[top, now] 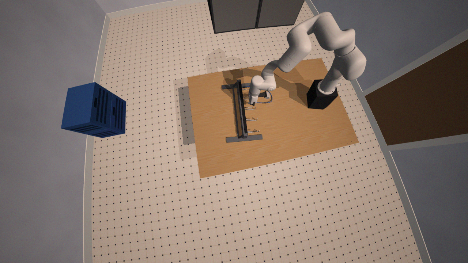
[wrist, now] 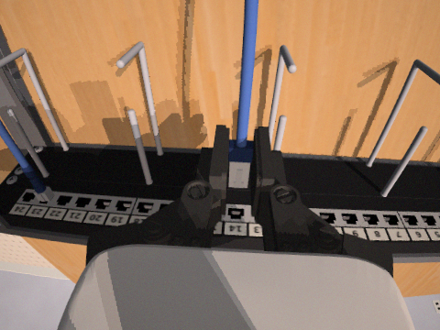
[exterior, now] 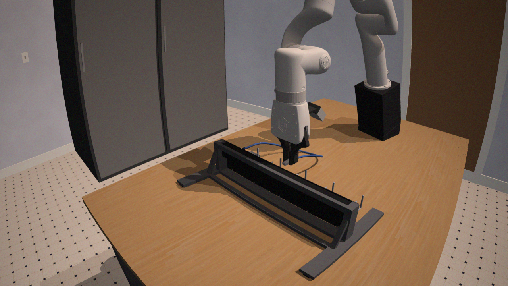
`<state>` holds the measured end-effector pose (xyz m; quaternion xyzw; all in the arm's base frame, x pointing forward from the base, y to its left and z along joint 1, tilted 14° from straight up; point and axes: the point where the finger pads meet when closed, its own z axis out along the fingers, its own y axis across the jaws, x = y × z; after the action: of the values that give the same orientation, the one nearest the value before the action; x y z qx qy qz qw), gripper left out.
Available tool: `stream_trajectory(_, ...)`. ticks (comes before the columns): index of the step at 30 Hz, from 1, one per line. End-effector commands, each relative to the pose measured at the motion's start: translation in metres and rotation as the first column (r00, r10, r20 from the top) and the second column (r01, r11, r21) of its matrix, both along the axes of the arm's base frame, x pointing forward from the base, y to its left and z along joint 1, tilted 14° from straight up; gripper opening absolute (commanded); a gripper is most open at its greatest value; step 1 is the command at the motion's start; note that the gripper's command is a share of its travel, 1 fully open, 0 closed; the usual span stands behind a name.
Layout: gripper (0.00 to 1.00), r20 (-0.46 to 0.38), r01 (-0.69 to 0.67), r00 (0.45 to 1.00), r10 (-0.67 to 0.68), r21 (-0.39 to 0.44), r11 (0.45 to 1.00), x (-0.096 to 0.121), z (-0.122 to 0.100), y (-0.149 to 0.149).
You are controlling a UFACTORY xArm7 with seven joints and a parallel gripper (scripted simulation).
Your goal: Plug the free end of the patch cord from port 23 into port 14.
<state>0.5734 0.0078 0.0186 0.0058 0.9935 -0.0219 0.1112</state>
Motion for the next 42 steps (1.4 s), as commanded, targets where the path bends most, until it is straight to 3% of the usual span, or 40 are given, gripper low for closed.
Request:
stream_trajectory(1, 0.0, 0.004, 0.0, 1.0, 0.0, 0.0, 1.0, 0.005, 0.0, 0.0)
stream_trajectory(33, 0.0, 0.005, -0.001, 1.0, 0.001, 0.0, 1.0, 0.011, -0.002, 0.0)
stream_trajectory(42, 0.0, 0.005, -0.001, 1.0, 0.001, 0.0, 1.0, 0.021, 0.0, 0.0)
